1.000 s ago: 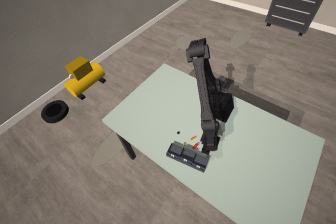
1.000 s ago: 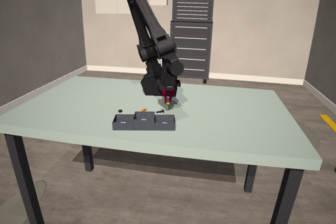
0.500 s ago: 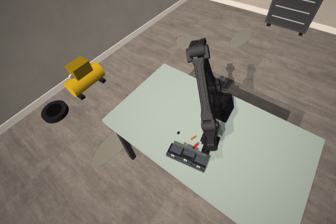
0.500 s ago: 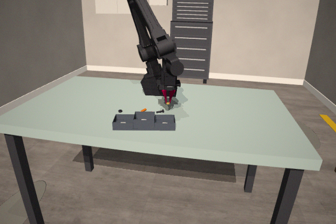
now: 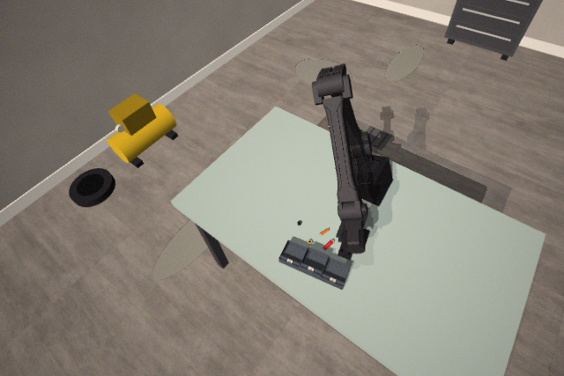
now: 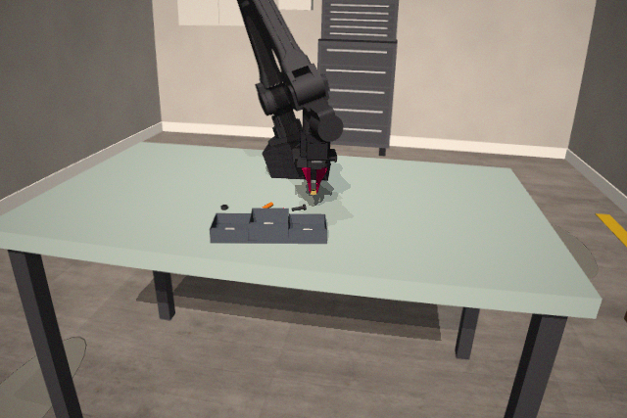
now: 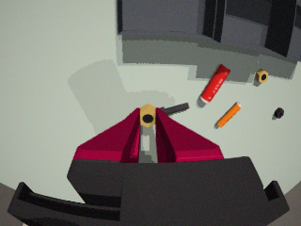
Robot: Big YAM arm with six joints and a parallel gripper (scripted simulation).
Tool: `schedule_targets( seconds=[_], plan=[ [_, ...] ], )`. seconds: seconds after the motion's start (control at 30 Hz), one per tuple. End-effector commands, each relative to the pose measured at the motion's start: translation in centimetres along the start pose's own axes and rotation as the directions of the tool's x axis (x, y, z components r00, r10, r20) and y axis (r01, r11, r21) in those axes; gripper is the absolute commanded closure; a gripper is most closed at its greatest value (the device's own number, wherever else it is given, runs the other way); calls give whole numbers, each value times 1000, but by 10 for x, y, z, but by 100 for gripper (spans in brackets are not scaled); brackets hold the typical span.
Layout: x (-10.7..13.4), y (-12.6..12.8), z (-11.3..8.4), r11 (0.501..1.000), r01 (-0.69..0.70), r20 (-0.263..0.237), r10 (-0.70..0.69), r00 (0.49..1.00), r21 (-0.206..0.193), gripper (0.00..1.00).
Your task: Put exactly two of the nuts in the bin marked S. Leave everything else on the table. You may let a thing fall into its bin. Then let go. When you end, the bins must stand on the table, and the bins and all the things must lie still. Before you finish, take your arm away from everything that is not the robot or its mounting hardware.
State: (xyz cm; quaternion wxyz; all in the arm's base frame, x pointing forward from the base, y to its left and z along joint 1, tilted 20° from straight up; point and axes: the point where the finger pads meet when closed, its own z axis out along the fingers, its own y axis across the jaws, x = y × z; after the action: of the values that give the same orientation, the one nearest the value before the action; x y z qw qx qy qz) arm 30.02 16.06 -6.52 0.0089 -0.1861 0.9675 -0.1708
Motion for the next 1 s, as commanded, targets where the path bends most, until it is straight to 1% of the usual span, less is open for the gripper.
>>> schedule_targets(
  seconds=[0.0, 0.97],
  plan=[
    [-19, 12, -12, 1000, -1, 35, 2, 999, -11, 89],
    [-17, 12, -12, 1000, -1, 33, 1, 999, -10, 89]
  ],
)
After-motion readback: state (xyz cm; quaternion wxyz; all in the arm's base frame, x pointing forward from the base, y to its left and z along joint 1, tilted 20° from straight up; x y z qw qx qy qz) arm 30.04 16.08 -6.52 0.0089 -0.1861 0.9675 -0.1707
